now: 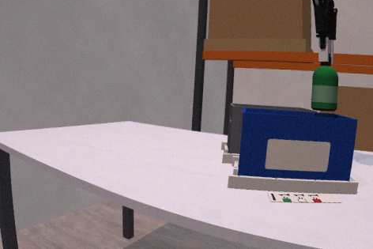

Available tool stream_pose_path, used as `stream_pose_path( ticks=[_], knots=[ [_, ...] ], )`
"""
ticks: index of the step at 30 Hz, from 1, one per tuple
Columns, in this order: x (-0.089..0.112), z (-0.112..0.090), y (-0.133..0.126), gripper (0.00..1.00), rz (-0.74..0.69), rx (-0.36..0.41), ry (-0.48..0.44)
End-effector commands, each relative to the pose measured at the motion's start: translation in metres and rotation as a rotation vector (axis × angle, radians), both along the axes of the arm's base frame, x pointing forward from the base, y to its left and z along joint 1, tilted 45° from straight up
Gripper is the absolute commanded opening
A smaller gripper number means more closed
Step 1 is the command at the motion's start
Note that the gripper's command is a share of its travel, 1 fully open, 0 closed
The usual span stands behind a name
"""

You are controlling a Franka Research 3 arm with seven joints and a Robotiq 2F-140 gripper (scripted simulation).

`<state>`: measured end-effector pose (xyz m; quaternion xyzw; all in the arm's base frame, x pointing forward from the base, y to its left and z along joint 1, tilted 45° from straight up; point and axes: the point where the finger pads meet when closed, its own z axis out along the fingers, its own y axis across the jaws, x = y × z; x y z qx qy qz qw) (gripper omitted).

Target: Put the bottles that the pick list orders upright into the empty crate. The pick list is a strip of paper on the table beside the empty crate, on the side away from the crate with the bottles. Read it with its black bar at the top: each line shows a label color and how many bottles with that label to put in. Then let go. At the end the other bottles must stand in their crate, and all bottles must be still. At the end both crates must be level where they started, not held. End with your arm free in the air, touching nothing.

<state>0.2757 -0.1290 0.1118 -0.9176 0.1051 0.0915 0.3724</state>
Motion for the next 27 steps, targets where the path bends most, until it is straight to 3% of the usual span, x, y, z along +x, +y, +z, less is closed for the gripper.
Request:
stream_pose_path(
  ticks=[1, 27],
  knots=[
    [0.0027, 0.0003, -0.0035, 0.00, -0.014, -0.003, 0.000],
    [0.0027, -0.0036, -0.0003, 0.00, -0.014, -0.003, 0.000]
  ],
)
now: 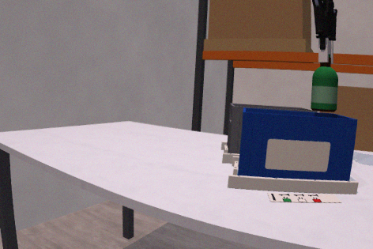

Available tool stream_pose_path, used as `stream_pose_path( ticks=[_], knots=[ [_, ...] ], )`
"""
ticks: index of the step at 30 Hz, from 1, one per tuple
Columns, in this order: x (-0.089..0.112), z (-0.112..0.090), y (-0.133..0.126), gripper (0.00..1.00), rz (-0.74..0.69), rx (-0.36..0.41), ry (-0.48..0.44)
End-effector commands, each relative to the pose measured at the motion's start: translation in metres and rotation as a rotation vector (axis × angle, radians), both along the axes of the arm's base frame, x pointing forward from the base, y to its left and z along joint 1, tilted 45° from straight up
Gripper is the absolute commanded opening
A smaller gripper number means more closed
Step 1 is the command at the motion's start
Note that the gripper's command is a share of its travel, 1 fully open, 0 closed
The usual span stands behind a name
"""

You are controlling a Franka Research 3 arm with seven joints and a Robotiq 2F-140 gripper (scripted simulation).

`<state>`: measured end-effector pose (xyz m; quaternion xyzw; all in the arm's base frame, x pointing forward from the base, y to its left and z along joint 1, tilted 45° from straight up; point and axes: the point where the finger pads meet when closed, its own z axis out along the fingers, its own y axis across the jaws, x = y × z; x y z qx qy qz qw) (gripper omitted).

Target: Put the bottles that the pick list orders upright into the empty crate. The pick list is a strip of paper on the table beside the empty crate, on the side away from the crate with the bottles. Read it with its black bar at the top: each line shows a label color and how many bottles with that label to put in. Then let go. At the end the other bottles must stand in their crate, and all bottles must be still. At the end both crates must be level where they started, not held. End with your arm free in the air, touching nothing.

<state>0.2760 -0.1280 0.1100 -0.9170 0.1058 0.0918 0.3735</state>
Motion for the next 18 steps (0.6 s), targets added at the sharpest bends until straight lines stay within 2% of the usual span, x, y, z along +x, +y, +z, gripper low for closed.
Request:
stream_pose_path(
  ticks=[1, 18],
  knots=[
    [0.002, -0.003, -0.001, 0.00, -0.013, -0.005, -0.001],
    [0.002, -0.014, 0.009, 0.00, -0.013, -0.005, -0.001]
  ],
)
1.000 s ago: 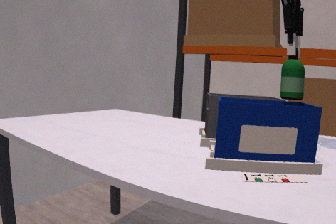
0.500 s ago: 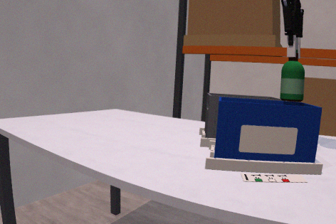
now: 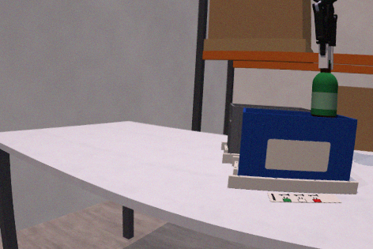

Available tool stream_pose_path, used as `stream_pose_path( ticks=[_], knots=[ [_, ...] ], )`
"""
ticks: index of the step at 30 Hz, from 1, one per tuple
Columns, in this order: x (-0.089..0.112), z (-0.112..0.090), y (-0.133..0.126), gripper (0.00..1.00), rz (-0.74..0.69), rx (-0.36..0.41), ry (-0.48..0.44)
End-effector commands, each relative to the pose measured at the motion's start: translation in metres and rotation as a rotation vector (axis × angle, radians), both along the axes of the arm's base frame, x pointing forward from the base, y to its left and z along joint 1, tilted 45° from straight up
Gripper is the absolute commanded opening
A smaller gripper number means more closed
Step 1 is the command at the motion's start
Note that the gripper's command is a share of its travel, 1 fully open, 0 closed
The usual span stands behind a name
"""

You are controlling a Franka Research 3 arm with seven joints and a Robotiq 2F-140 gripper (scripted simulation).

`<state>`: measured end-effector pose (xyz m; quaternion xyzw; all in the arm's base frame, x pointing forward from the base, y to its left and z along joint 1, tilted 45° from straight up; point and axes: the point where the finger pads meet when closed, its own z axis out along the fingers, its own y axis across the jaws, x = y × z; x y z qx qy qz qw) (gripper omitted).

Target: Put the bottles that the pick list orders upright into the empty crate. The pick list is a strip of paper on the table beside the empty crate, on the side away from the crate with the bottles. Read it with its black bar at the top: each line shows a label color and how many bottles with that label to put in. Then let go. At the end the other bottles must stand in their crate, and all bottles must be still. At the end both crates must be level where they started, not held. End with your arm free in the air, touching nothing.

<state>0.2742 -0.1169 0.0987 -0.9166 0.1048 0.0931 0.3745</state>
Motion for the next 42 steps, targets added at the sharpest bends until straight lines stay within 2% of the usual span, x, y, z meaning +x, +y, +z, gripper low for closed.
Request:
stream_pose_path(
  ticks=[1, 42],
  knots=[
    [0.004, -0.003, -0.001, 0.00, -0.015, -0.008, -0.002],
    [0.001, -0.028, 0.023, 0.00, -0.015, -0.008, -0.002]
  ],
)
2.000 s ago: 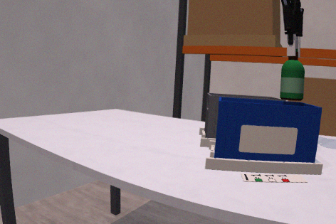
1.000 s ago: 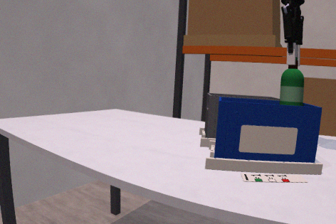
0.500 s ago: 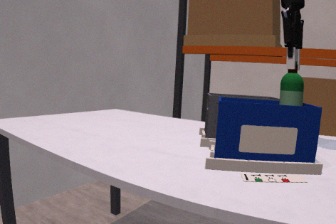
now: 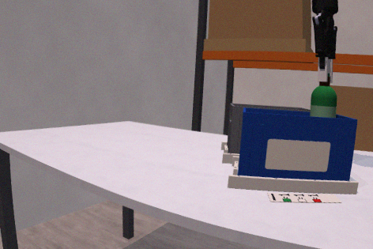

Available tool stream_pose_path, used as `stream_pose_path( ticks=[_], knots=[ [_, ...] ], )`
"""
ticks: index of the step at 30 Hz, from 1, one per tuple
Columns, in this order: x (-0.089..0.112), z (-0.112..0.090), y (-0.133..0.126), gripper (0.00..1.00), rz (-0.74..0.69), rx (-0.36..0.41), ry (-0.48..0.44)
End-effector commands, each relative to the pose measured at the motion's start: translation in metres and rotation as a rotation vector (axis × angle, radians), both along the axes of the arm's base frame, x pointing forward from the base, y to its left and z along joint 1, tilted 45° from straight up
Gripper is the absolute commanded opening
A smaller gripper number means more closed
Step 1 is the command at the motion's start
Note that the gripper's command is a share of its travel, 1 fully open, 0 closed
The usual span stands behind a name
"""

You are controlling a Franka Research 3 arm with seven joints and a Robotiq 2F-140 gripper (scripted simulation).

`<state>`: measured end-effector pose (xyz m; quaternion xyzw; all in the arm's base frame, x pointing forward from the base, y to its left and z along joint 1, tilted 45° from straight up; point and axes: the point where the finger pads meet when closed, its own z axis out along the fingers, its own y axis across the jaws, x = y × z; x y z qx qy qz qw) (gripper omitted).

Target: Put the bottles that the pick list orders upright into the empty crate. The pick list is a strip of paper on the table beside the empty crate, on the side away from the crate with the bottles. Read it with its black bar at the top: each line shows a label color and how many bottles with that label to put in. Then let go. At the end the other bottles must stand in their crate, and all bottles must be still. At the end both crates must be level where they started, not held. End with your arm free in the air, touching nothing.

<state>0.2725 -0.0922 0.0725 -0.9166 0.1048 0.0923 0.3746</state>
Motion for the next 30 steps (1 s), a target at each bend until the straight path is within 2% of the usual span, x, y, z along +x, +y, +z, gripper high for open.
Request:
stream_pose_path(
  ticks=[1, 30],
  knots=[
    [0.003, -0.003, -0.001, 0.00, -0.015, -0.008, -0.001],
    [0.001, -0.021, 0.016, 0.00, -0.015, -0.008, -0.001]
  ],
)
